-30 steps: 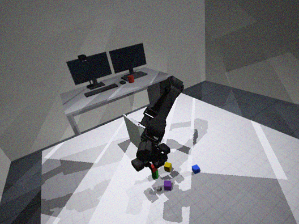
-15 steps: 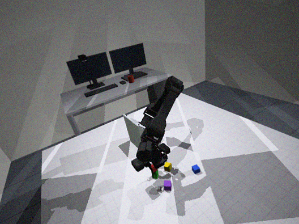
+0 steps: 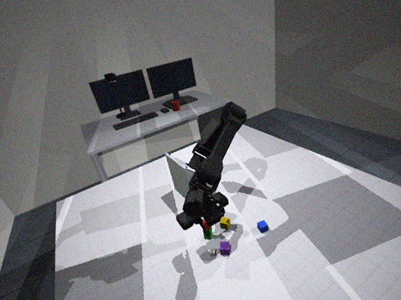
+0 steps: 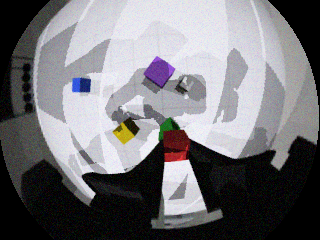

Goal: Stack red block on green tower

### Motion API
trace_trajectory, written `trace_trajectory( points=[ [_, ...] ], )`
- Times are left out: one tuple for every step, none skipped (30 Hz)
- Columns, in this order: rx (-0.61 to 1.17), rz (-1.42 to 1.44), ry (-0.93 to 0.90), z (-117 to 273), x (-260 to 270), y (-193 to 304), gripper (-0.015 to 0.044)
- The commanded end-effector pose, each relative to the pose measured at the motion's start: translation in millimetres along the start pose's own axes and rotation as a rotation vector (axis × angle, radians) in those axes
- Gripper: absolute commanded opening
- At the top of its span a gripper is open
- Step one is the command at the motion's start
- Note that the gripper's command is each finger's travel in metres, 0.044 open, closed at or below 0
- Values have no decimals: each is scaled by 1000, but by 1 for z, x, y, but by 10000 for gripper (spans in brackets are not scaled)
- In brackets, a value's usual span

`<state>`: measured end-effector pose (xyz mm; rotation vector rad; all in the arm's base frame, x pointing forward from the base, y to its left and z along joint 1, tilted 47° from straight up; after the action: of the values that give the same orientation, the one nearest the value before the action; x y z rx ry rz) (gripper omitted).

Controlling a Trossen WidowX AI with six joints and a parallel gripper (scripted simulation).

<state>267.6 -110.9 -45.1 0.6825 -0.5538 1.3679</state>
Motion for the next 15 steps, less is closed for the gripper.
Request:
trace_trajectory(
  points=[
    [1,-3,-3,4,0,0,0],
    [0,-1,0,0,0,0,26],
    [0,-1,0,0,0,0,53],
    [0,-1,0,0,0,0,79],
    [0,-1,0,0,0,0,105],
    [0,-1,0,0,0,0,131],
    [0,-1,0,0,0,0,157],
    [0,-1,0,0,0,0,184],
    [0,-1,0,0,0,0,210],
    [0,-1,0,0,0,0,236],
    [0,-1,0,0,0,0,263],
    [0,-1,0,0,0,0,289],
    [0,-1,0,0,0,0,315],
    [0,-1,0,0,0,0,341],
    [0,-1,0,0,0,0,368]
  ],
)
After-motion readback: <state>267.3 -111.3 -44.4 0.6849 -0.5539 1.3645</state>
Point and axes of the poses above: the point midway between the two fingers, 35 mm back from their tips, its own z axis back along the fingers, its own x axis across the jaws, y = z × x, the point moved 10 cm from there along z, back along the fingers, and after that the axes turned 9 degrees about -z, right-handed, at the moved point
